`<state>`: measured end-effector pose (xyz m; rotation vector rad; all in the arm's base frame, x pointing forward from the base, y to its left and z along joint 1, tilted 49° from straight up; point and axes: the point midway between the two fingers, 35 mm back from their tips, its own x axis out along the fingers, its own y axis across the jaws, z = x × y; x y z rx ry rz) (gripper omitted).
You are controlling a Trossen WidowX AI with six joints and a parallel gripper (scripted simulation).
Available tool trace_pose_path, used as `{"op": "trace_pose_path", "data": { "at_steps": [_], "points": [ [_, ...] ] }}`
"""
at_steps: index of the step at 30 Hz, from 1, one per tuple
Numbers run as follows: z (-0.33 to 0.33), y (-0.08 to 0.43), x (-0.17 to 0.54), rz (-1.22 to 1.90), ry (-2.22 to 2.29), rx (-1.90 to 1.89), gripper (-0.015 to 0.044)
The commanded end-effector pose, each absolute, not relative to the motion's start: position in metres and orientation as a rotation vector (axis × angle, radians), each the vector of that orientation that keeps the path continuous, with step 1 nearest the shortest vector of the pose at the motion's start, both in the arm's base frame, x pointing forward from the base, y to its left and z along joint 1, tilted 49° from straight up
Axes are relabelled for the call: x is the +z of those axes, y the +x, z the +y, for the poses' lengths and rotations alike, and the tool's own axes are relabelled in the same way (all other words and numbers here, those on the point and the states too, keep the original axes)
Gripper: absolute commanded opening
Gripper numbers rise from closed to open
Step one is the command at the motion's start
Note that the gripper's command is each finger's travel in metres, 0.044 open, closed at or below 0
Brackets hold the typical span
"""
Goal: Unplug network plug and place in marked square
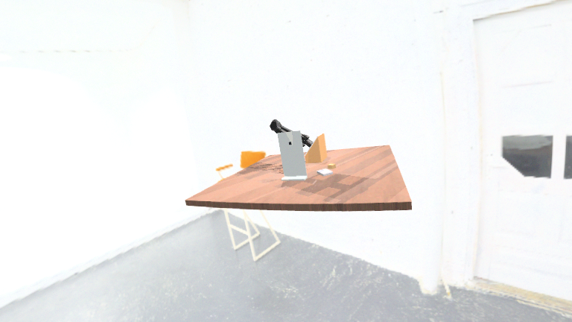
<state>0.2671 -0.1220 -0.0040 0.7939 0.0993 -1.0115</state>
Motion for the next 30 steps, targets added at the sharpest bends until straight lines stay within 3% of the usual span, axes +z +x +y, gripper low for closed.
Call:
{"op": "trace_pose_path", "data": {
  "at_steps": [1, 30],
  "points": [
    [-0.122, 0.267, -0.004, 0.099, 0.794, -1.013, 0.0156],
    [-0.105, 0.256, 0.003, 0.105, 0.795, -1.014, 0.0156]
  ]
}}
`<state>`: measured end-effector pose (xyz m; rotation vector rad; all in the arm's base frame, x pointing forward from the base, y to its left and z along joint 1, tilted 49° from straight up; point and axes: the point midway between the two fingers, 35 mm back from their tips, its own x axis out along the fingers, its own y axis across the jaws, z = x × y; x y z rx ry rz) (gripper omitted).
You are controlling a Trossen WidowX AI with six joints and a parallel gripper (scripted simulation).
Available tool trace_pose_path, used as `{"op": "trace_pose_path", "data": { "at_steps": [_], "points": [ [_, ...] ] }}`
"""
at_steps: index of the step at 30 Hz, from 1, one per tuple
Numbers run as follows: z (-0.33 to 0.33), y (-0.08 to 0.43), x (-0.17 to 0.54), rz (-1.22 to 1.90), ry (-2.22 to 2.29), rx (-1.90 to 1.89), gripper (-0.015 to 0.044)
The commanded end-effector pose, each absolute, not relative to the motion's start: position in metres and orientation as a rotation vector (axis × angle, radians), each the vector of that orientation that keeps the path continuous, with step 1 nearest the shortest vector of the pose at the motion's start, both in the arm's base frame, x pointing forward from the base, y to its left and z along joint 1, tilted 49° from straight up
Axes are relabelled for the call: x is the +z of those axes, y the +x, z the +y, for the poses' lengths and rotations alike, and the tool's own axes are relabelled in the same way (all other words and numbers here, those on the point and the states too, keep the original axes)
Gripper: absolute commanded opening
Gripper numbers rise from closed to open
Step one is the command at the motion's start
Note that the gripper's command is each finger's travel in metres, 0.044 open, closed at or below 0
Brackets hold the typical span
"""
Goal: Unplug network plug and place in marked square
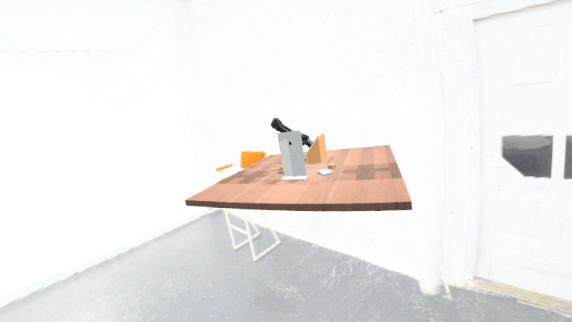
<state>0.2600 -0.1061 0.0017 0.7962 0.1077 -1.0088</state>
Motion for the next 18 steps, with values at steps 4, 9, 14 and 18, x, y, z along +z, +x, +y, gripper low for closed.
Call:
{"op": "trace_pose_path", "data": {
  "at_steps": [4, 9, 14, 18],
  "points": [
    [-0.103, 0.254, 0.004, 0.105, 0.795, -1.014, 0.0156],
    [-0.1, 0.253, 0.005, 0.107, 0.796, -1.014, 0.0156],
    [-0.097, 0.254, 0.006, 0.11, 0.799, -1.016, 0.0156],
    [-0.094, 0.255, 0.007, 0.113, 0.802, -1.018, 0.0156]
  ]
}}
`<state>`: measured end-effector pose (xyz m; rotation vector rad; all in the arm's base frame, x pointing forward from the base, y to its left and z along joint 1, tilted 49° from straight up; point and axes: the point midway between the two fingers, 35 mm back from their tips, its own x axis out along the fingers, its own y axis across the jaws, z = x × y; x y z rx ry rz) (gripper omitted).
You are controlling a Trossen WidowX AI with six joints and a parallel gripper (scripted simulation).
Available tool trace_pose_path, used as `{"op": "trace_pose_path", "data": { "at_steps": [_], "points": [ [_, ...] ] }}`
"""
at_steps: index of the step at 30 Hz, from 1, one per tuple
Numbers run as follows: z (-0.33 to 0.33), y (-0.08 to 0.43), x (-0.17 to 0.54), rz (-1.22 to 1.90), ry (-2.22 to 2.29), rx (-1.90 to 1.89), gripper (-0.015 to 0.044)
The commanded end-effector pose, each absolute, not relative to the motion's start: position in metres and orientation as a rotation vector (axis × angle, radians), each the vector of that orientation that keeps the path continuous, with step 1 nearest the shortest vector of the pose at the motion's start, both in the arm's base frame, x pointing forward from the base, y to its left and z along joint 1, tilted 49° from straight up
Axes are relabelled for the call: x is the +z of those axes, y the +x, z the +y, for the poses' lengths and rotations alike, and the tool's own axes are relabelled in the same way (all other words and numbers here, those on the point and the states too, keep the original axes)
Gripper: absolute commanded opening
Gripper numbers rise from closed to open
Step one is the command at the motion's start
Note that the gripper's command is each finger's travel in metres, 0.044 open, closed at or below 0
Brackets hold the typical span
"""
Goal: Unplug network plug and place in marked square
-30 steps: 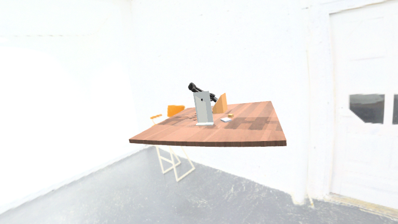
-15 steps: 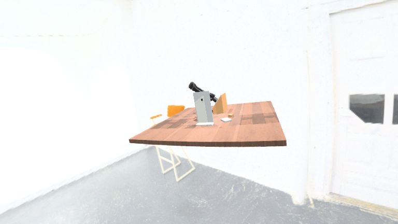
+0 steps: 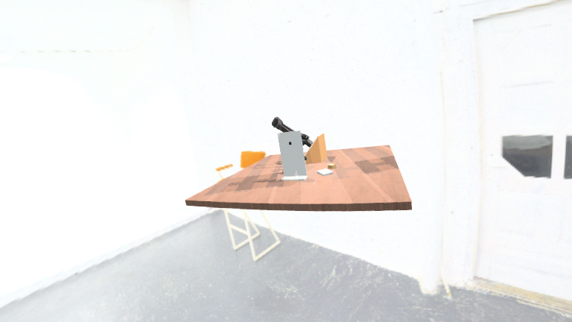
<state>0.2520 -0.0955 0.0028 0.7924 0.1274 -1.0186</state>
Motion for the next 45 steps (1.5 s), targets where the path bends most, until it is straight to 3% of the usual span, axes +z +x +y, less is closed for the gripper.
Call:
{"op": "trace_pose_path", "data": {
  "at_steps": [1, 45],
  "points": [
    [-0.094, 0.255, 0.007, 0.113, 0.802, -1.018, 0.0156],
    [-0.064, 0.258, 0.025, 0.125, 0.811, -1.028, 0.0156]
  ]
}}
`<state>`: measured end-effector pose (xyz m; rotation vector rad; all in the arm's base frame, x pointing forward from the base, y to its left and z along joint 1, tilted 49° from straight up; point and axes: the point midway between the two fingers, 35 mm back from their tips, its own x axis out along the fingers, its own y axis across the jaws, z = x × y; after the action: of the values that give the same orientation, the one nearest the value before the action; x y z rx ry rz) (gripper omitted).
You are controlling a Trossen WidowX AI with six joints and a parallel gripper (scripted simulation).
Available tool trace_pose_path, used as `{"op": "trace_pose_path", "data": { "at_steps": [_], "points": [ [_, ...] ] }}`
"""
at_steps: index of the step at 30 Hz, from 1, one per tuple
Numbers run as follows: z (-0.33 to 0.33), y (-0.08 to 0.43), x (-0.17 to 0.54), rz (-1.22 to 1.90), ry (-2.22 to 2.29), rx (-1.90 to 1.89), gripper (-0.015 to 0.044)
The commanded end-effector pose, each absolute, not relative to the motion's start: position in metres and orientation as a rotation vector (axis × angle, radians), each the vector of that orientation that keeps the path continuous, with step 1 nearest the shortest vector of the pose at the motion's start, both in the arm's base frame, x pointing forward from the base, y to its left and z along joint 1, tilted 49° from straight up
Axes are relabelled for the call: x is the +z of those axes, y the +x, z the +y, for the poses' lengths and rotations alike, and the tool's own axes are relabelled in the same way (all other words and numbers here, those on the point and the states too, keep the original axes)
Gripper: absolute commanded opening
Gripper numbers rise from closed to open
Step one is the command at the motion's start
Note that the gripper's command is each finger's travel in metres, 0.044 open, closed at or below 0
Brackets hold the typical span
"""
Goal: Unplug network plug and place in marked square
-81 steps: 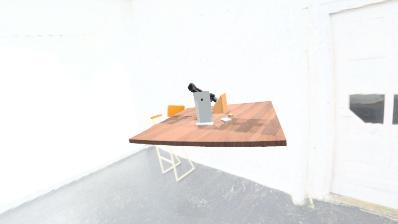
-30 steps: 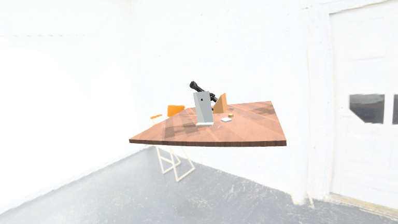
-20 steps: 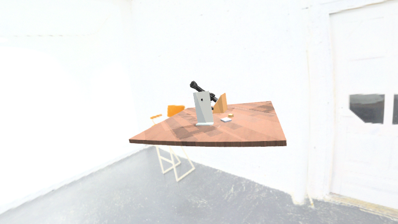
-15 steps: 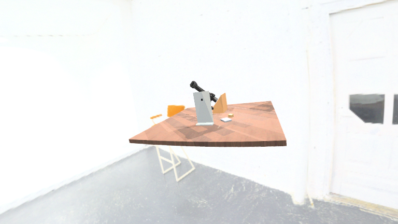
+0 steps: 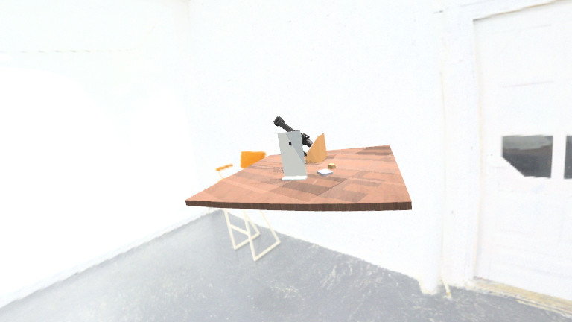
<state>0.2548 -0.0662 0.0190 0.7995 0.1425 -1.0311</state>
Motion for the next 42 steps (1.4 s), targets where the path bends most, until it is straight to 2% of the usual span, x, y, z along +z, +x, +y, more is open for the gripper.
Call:
{"op": "trace_pose_path", "data": {
  "at_steps": [1, 42],
  "points": [
    [-0.064, 0.258, 0.025, 0.125, 0.811, -1.028, 0.0156],
    [-0.04, 0.25, 0.055, 0.109, 0.798, -1.016, 0.0156]
  ]
}}
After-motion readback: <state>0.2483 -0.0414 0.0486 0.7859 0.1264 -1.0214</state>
